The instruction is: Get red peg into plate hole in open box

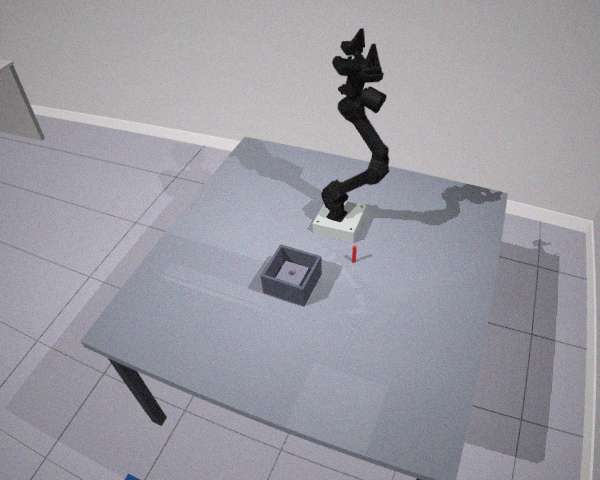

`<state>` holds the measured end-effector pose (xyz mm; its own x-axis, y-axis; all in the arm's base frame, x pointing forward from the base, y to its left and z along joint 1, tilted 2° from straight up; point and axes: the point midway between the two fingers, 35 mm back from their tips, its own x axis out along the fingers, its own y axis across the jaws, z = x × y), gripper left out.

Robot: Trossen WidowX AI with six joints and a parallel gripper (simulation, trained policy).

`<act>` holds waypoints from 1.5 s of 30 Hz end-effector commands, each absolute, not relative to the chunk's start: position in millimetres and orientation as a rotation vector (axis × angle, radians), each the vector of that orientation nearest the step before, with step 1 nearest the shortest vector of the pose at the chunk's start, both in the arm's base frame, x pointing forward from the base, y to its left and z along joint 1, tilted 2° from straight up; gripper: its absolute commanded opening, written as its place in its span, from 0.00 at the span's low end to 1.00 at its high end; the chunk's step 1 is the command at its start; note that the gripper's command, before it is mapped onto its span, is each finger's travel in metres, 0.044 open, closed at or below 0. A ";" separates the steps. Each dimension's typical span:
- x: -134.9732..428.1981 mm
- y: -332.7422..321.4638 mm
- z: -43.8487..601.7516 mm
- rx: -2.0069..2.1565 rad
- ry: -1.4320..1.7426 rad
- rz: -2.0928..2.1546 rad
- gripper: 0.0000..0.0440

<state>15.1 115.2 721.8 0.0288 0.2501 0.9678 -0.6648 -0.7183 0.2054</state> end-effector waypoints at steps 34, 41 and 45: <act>7.6 -83.1 692.2 2.481 -0.198 2.601 1.00; 26.6 -120.7 672.9 2.636 -0.155 2.787 1.00; 40.1 -140.0 659.8 2.720 -0.134 2.897 1.00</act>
